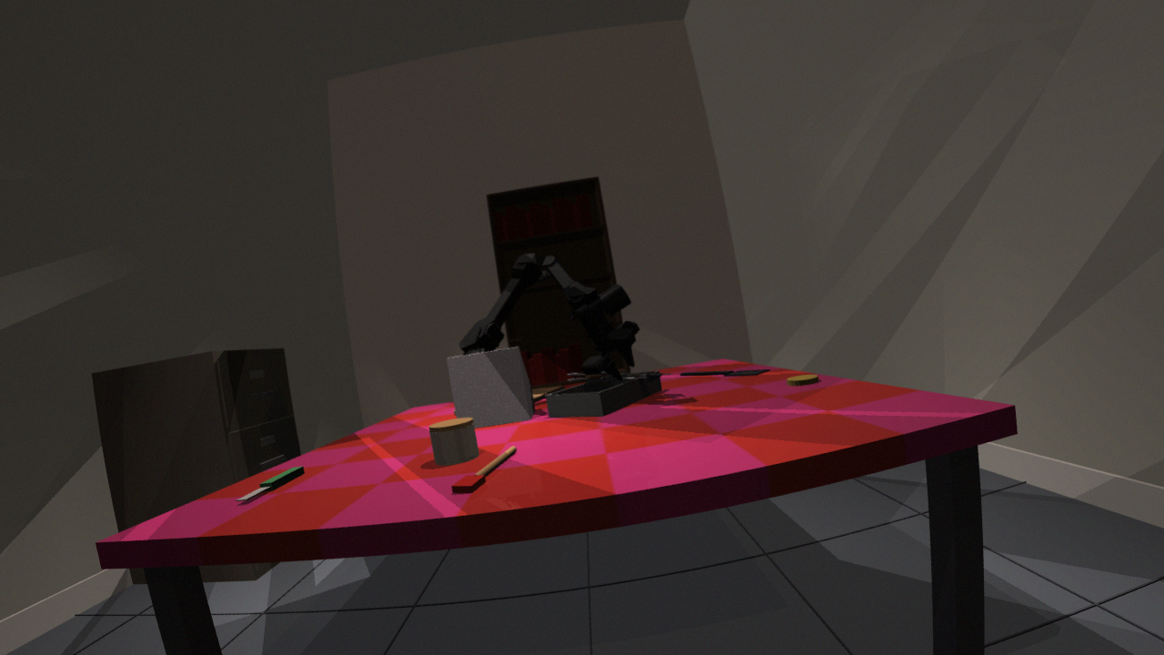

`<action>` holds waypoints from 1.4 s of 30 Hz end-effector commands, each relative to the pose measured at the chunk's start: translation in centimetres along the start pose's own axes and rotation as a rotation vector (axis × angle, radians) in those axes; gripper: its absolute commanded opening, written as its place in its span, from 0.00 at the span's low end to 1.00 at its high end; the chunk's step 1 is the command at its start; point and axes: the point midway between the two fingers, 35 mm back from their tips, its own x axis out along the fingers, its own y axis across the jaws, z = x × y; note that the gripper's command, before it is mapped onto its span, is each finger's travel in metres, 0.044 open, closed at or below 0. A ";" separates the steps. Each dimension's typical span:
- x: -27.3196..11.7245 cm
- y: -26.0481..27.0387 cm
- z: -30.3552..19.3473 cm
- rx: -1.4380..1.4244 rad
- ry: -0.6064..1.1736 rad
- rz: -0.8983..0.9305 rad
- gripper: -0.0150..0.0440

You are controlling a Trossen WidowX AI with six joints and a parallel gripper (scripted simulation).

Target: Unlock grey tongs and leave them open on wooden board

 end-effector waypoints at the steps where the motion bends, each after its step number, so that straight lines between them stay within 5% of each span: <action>1: 0.7 0.0 0.1 0.003 -0.003 -0.001 0.69; 29: 5.1 0.1 -0.3 0.005 0.003 0.010 0.69; 35: 4.7 0.1 -0.3 0.002 0.006 0.008 0.43; 42: 4.7 0.1 -0.3 0.002 0.006 0.008 0.35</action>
